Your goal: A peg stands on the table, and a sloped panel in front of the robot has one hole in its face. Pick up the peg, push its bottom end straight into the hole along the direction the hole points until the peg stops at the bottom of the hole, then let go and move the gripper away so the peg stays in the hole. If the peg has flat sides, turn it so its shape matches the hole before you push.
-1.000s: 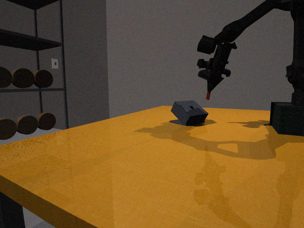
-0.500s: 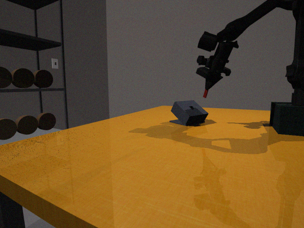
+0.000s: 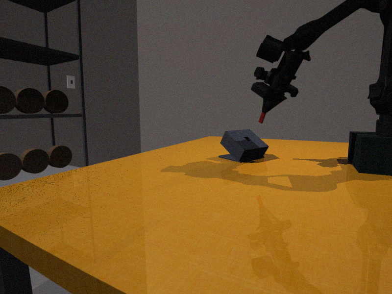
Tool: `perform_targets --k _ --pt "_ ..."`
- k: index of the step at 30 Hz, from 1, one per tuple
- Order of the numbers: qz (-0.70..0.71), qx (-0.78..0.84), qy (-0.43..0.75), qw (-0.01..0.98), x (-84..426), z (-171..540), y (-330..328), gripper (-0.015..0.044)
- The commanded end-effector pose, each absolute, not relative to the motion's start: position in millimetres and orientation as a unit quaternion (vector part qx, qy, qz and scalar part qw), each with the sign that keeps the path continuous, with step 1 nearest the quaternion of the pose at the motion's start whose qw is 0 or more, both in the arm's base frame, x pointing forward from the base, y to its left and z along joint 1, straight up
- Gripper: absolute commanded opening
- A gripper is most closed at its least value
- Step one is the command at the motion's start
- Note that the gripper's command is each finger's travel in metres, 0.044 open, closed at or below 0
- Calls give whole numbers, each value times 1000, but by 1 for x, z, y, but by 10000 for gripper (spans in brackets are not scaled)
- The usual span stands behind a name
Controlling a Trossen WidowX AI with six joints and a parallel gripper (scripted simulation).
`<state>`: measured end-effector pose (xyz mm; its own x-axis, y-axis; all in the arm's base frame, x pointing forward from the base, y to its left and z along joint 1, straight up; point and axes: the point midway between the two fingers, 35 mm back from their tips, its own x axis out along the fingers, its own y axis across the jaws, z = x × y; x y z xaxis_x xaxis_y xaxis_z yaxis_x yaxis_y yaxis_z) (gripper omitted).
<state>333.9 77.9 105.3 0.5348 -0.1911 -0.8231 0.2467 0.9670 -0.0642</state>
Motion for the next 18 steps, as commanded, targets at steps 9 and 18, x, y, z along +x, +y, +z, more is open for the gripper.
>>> perform_targets --k 9,18 --pt "-128 48 439 888 334 110 89 0" --pt "-128 54 431 891 342 97 90 0"
